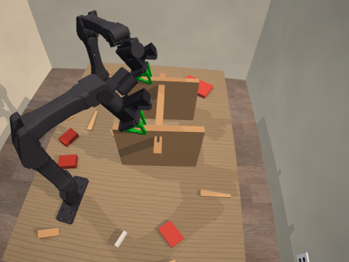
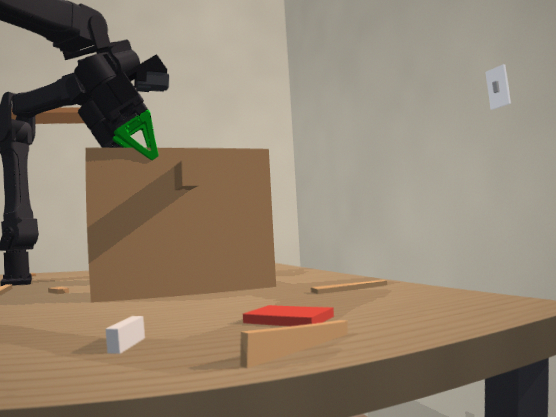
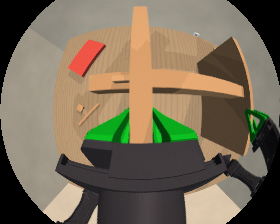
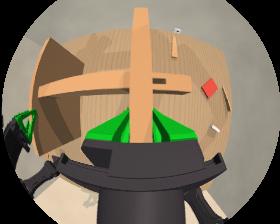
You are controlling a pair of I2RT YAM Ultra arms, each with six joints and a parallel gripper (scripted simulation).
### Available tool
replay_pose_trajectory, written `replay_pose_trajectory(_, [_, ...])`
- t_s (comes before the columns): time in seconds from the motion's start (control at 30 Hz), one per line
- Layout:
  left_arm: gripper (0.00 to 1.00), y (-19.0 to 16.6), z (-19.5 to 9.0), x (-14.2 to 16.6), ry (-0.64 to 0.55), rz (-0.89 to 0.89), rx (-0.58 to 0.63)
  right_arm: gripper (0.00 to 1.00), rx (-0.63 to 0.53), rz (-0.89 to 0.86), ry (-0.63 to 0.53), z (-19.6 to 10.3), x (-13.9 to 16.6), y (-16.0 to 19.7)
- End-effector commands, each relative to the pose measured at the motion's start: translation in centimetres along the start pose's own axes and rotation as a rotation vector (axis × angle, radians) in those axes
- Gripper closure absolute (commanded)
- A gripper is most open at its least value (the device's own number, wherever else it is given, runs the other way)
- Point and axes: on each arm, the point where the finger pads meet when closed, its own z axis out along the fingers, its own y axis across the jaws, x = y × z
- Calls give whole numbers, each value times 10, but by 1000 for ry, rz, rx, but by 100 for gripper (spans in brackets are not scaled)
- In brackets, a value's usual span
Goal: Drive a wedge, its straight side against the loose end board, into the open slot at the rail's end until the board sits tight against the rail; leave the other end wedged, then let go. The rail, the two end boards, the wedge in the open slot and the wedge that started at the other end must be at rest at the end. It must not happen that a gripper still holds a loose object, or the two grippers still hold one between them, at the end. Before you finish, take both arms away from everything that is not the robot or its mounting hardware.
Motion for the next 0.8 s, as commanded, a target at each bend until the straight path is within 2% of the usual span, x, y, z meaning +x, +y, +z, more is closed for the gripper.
replay_pose_trajectory(0.0, [100,-74,-13,-19,-44,-24,272,100,-35,41,-81,-20,-20,-2])
replay_pose_trajectory(0.77, [100,-77,-10,-23,-46,-3,277,100,-45,27,-80,-22,-18,3])
